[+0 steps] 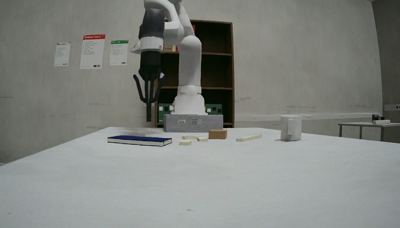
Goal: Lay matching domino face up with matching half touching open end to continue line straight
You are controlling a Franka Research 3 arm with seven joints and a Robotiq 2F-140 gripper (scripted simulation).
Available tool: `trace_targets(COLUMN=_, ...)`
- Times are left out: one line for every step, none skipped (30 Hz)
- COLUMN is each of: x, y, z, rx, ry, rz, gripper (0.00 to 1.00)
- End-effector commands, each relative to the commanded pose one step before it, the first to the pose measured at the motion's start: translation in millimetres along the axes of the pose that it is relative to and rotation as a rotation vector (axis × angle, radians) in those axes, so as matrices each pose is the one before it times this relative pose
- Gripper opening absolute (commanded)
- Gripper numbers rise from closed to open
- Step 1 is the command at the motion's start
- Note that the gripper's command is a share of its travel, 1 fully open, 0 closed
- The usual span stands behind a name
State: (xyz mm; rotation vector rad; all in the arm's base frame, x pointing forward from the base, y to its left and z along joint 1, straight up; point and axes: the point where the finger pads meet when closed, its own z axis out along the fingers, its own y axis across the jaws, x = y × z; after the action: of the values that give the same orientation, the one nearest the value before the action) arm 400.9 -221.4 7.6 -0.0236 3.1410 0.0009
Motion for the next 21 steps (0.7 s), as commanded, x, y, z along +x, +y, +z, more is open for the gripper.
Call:
trace_targets(x=1.50, y=0.93, z=-11.73, rx=-0.00374, ry=0.00396, rz=-0.01562, gripper=0.10)
trace_targets(x=0.00, y=0.00, z=-4.38, rx=0.00000, ry=-0.00001, rz=0.00000, gripper=0.10)
trace_targets(x=0.00, y=0.00, z=-4.48, rx=0.00000, ry=-0.00001, rz=0.00000, gripper=0.10)
trace_targets(x=0.00, y=0.00, z=-4.47, rx=0.00000, ry=-0.00001, rz=0.00000, gripper=0.10)
trace_targets(x=0.00, y=0.00, z=-4.36, rx=0.00001, ry=-0.00001, rz=0.00000, gripper=0.10)
trace_targets(x=0.00, y=0.00, z=-4.15, rx=0.00000, ry=-0.00001, rz=0.00000, gripper=0.10)
trace_targets(x=0.01, y=0.01, z=-3.85, rx=-0.00001, ry=0.00002, rz=-0.00001, gripper=0.10)
trace_targets(x=0.01, y=0.01, z=-3.49, rx=-0.00002, ry=0.00005, rz=-0.00001, gripper=0.10)
trace_targets(x=-0.03, y=-0.03, z=-3.09, rx=0.00005, ry=-0.00014, rz=0.00003, gripper=0.10)
trace_targets(x=0.00, y=0.00, z=0.00, rx=0.00000, ry=0.00000, rz=0.00000, gripper=0.10)
trace_targets(x=0.00, y=0.00, z=0.00, rx=0.00000, ry=0.00000, rz=0.00000, gripper=0.10)
trace_targets(x=0.02, y=0.02, z=-2.69, rx=-0.00002, ry=0.00005, rz=-0.00002, gripper=0.10)
trace_targets(x=-0.02, y=-0.02, z=-2.32, rx=0.00003, ry=-0.00008, rz=0.00001, gripper=0.10)
trace_targets(x=0.03, y=0.03, z=-1.97, rx=-0.00006, ry=0.00014, rz=-0.00003, gripper=0.10)
trace_targets(x=-0.03, y=-0.02, z=-1.69, rx=0.00002, ry=-0.00013, rz=0.00002, gripper=0.10)
trace_targets(x=0.01, y=0.01, z=-1.47, rx=-0.00001, ry=0.00005, rz=-0.00001, gripper=0.10)
trace_targets(x=0.04, y=0.03, z=-1.25, rx=-0.00005, ry=0.00014, rz=-0.00002, gripper=0.10)
trace_targets(x=0.00, y=0.03, z=-1.13, rx=-0.00011, ry=0.00002, rz=-0.00001, gripper=0.10)
trace_targets(x=0.00, y=0.01, z=-0.97, rx=-0.00003, ry=0.00000, rz=0.00000, gripper=0.10)
trace_targets(x=0.00, y=0.00, z=-0.80, rx=0.00002, ry=0.00000, rz=0.00000, gripper=0.10)
trace_targets(x=0.00, y=-0.01, z=-0.62, rx=0.00004, ry=-0.00001, rz=0.00000, gripper=0.10)
